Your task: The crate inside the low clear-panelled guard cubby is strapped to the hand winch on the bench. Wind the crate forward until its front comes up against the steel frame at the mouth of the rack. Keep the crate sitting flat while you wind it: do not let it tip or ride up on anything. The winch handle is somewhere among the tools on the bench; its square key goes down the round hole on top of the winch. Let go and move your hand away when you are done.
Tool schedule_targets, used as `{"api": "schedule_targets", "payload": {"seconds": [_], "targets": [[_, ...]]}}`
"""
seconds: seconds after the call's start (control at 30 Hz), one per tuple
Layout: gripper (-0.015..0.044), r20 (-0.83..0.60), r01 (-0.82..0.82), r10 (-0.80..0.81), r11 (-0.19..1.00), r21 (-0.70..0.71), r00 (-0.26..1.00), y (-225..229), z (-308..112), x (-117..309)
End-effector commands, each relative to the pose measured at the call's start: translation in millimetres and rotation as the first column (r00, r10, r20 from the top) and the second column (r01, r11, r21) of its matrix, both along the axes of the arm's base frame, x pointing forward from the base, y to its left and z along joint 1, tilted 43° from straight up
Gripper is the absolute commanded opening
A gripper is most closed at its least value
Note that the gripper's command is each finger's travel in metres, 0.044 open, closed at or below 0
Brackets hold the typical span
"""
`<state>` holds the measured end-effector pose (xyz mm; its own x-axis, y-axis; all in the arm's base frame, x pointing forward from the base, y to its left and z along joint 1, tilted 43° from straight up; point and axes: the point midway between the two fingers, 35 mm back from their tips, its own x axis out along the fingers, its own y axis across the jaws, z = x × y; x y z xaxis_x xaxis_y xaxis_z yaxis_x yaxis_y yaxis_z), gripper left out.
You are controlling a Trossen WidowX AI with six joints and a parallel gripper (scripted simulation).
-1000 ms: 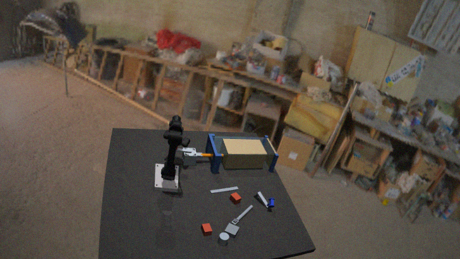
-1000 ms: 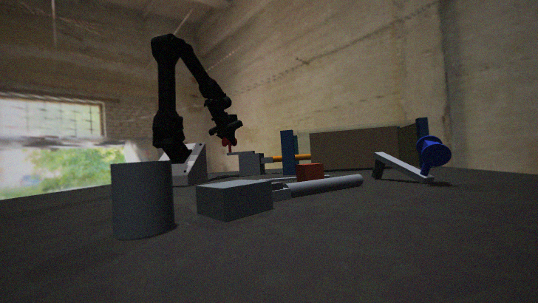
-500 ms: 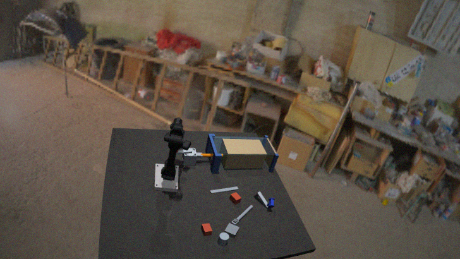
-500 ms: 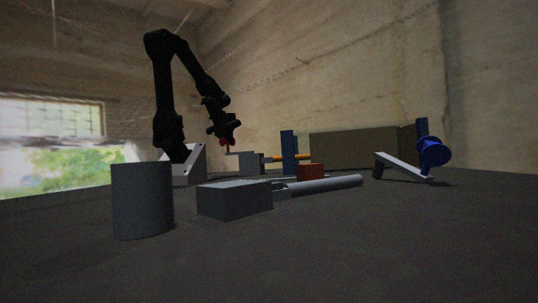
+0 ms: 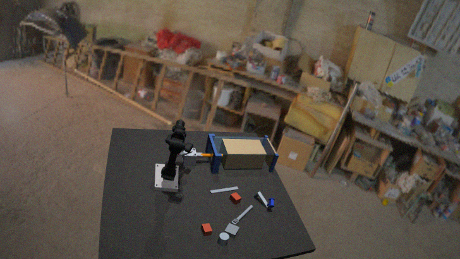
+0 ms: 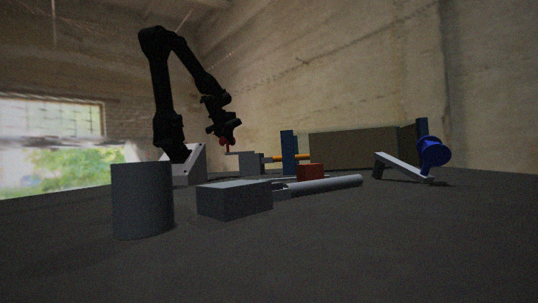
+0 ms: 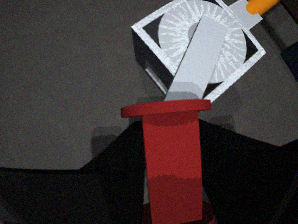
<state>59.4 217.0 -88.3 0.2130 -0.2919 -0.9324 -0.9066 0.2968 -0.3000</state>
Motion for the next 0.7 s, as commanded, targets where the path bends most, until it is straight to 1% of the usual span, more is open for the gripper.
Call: {"api": "schedule_targets", "payload": {"seconds": [0.0, 0.67], "targets": [[0.0, 0.019, -0.001, 0.002, 1.0, -0.027, 1.0, -11.4, 5.5, 8.0], [0.0, 0.021, -0.001, 0.002, 1.0, -0.028, 1.0, -23.6, 18.0, 31.1]]}}
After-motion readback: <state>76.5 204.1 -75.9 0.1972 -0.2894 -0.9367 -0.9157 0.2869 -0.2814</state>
